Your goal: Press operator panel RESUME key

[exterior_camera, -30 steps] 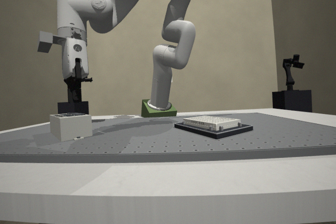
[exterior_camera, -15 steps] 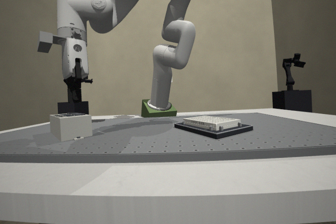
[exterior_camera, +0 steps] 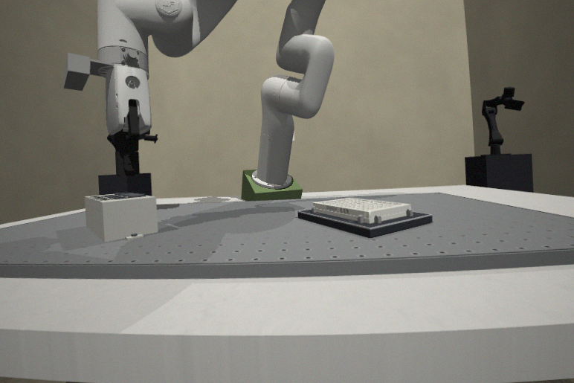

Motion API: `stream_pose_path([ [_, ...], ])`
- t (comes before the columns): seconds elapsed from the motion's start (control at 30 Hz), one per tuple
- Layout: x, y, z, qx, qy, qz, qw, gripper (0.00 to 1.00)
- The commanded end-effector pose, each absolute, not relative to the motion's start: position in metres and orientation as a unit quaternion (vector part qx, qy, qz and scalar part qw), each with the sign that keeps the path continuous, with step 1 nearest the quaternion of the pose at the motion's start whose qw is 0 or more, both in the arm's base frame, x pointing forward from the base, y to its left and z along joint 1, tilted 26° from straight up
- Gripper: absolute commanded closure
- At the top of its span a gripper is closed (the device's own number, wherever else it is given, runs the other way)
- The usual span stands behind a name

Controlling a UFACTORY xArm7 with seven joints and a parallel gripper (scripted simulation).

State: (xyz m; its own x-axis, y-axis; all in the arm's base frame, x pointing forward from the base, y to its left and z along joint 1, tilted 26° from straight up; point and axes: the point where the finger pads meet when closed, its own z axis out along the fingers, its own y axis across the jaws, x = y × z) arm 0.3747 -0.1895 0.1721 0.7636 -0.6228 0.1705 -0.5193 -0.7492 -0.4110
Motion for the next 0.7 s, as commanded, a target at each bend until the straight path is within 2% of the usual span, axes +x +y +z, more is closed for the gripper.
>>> stream_pose_path([
  [0.0,0.375,-0.191,0.173,-0.923,0.31,-0.152,0.172,1.0],
  [0.5,0.375,-0.191,0.173,-0.923,0.31,-0.152,0.172,1.0],
  [0.67,0.371,-0.186,0.197,-0.923,0.31,-0.152,0.172,1.0],
])
